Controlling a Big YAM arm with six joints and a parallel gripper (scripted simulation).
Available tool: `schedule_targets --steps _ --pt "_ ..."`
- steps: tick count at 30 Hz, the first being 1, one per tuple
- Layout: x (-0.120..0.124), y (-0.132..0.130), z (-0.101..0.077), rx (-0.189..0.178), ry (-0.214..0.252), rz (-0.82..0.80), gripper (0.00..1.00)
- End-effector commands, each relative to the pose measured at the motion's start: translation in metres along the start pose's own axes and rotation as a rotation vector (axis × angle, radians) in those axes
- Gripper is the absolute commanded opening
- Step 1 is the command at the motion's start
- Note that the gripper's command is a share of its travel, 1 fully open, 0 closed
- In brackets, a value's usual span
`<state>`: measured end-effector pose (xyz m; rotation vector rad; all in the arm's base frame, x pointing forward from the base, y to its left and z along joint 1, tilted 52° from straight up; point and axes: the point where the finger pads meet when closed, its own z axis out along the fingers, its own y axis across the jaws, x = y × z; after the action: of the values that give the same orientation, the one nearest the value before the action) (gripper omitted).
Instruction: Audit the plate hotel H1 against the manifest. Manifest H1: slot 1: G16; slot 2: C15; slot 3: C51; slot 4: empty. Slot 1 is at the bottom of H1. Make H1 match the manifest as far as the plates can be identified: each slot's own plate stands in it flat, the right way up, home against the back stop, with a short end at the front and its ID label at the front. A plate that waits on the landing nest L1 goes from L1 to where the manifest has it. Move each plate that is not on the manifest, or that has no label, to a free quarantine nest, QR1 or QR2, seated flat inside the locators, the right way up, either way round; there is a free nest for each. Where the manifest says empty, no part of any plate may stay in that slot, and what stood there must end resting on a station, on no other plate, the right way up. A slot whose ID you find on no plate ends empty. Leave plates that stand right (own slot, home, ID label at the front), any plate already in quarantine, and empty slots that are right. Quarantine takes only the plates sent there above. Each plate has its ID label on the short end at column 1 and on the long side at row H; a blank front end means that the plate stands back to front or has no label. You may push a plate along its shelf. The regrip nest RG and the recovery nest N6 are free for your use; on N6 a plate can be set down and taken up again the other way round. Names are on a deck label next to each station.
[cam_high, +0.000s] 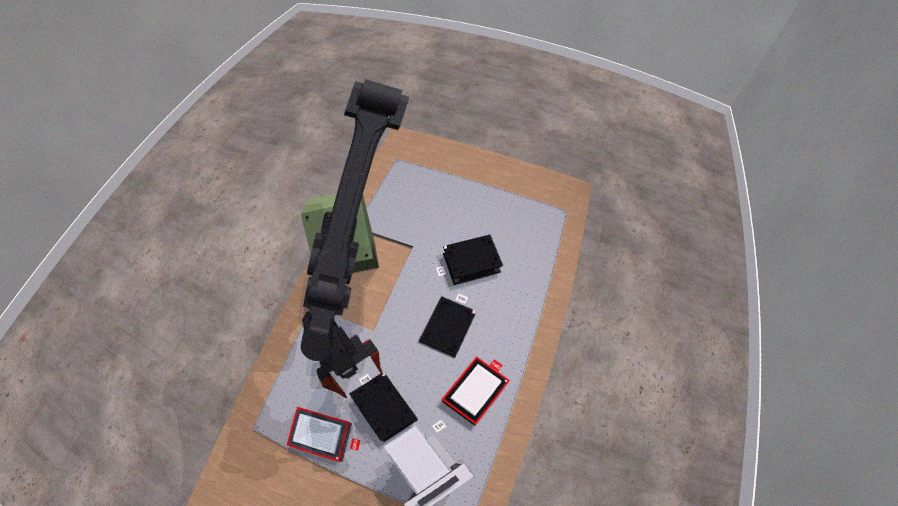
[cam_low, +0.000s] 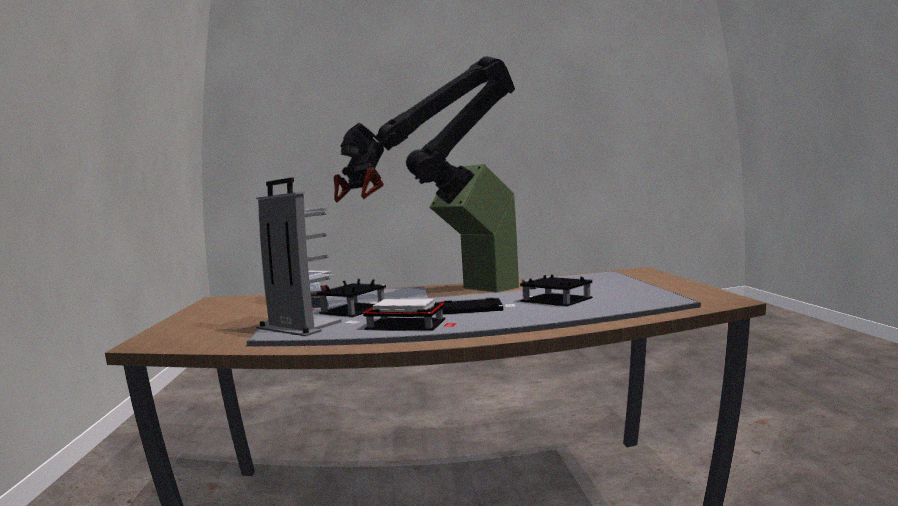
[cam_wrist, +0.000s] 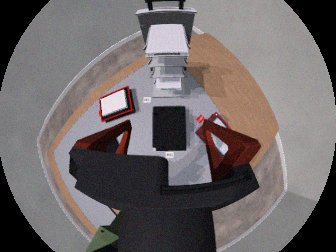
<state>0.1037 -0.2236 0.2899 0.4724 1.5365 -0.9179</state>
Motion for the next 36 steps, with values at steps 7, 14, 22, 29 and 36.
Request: schedule_targets --steps 7,14,22,29,36 --pt "-0.037 -0.010 -0.006 0.033 -0.035 -0.023 1.00" --pt "-0.005 0.000 0.011 0.013 -0.049 -0.048 1.00" --pt "0.009 0.000 0.026 0.013 -0.049 -0.046 1.00" --pt "-0.025 -0.008 0.031 0.024 -0.089 -0.072 1.00" --pt "-0.030 -0.008 0.036 0.024 -0.090 -0.070 1.00"
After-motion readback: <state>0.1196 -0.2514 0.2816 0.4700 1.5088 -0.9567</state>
